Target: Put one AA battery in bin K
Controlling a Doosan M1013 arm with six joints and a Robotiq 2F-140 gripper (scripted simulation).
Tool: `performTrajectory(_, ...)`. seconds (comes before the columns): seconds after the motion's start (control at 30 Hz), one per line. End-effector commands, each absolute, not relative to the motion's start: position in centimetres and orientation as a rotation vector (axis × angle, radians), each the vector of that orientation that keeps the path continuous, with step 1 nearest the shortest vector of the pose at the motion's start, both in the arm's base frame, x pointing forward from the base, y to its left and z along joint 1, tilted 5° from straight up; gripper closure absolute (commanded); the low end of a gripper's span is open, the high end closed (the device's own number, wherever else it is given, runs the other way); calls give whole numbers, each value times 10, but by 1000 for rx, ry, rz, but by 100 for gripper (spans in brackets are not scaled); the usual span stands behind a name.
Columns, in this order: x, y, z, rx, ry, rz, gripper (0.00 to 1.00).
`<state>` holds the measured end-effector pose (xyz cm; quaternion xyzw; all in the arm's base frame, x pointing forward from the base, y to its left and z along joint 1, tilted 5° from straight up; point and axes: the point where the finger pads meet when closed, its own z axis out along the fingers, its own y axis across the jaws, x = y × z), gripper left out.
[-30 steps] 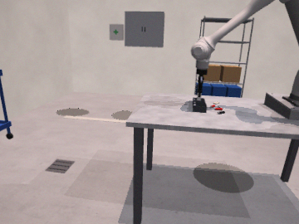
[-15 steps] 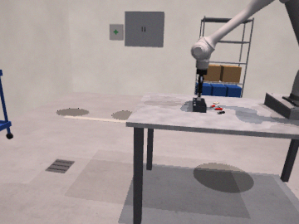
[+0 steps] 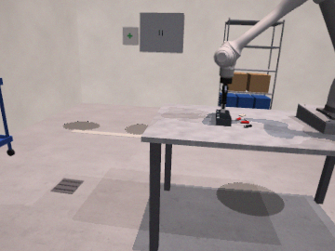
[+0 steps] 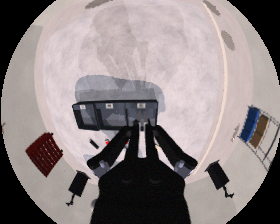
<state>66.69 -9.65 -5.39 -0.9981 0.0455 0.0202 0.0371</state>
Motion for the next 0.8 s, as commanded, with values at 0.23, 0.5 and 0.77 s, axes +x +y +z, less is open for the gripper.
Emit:
performTrajectory(0.23, 667, -97, -50, -3063, 140, 62, 95)
performTrajectory(0.5, 667, -98, -40, -3063, 140, 62, 95)
performTrajectory(0.77, 668, -98, -31, -3063, 140, 62, 95)
